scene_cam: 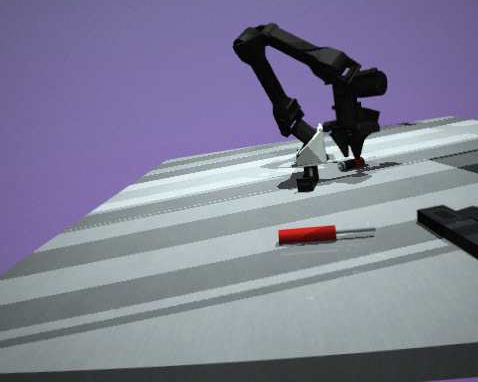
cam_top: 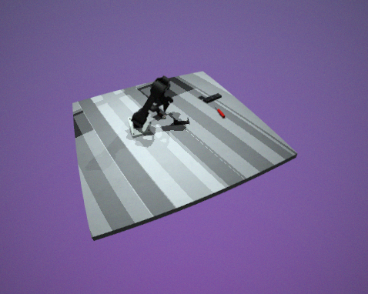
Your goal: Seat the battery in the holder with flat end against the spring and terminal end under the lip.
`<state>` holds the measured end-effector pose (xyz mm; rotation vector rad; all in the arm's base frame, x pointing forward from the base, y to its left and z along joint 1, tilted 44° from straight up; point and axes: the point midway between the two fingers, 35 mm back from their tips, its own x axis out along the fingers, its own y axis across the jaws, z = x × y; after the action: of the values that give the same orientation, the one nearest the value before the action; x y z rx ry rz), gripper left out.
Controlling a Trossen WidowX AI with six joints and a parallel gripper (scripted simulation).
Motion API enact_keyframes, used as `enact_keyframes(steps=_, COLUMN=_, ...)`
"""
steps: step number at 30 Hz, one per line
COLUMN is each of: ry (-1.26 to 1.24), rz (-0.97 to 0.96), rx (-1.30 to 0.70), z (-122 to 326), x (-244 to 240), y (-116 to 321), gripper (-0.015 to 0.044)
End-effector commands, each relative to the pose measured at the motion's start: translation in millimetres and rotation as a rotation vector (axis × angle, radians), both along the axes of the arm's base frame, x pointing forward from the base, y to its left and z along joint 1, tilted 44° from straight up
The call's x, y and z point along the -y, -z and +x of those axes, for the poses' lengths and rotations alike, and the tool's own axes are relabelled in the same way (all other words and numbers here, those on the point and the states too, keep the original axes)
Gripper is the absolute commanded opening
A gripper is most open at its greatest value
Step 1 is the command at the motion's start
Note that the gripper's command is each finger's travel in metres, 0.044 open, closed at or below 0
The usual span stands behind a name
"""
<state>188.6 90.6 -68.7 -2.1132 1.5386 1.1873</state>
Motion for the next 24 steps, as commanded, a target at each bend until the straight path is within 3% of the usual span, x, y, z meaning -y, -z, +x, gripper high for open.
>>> enact_keyframes(steps=1, ry=-0.004, rz=-0.015, rx=-0.012, z=-2, x=8, y=6, gripper=0.0248)
enact_keyframes(steps=13, ry=-0.004, rz=-0.017, rx=-0.011, z=-1, x=20, y=17, gripper=0.0248)
enact_keyframes(steps=17, ry=-0.004, rz=-0.017, rx=-0.011, z=-1, x=20, y=17, gripper=0.0143)
enact_keyframes(steps=24, ry=-0.004, rz=-0.017, rx=-0.011, z=-1, x=20, y=17, gripper=0.0096)
